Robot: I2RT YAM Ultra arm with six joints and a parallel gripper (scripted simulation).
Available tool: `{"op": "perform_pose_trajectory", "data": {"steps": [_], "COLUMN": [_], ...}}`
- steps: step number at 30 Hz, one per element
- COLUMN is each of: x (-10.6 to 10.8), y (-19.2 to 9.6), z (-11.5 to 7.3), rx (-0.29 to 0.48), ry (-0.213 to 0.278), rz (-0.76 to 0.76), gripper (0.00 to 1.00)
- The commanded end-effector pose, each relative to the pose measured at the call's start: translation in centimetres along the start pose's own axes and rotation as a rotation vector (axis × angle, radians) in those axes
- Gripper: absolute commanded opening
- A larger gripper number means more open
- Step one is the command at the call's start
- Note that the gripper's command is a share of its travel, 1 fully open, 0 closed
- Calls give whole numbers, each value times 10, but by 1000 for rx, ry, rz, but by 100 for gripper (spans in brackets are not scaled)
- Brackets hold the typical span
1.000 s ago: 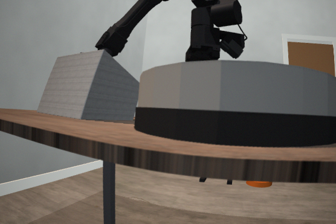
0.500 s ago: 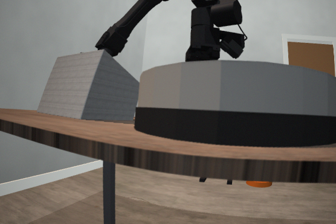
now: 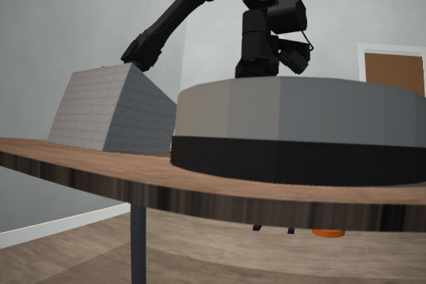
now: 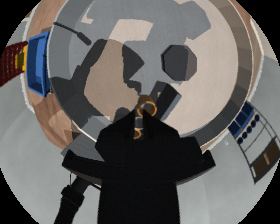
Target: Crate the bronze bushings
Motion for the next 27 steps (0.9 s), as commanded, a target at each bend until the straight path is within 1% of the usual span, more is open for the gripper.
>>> {"op": "perform_pose_trajectory", "data": {"steps": [1, 9, 12, 15, 27], "x": [2, 1, -4, -2, -2], "y": [-4, -7, -3, -3, -3], "z": [6, 12, 9, 9, 9], "rx": [2, 1, -11, -6, -6], "ry": [20, 18, 2, 9, 9], "rz": [16, 16, 10, 12, 13], "gripper": [13, 13, 13, 13, 13]}}
Point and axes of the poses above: the point where the finger pads meet when closed, its own z axis out along the fingers, its own x axis across the jaws, y = z × x, the point moved 9 cm from there along -z, back along the fingers, and after that the axes turned 12 degrees about -z, right-handed, at the moved point
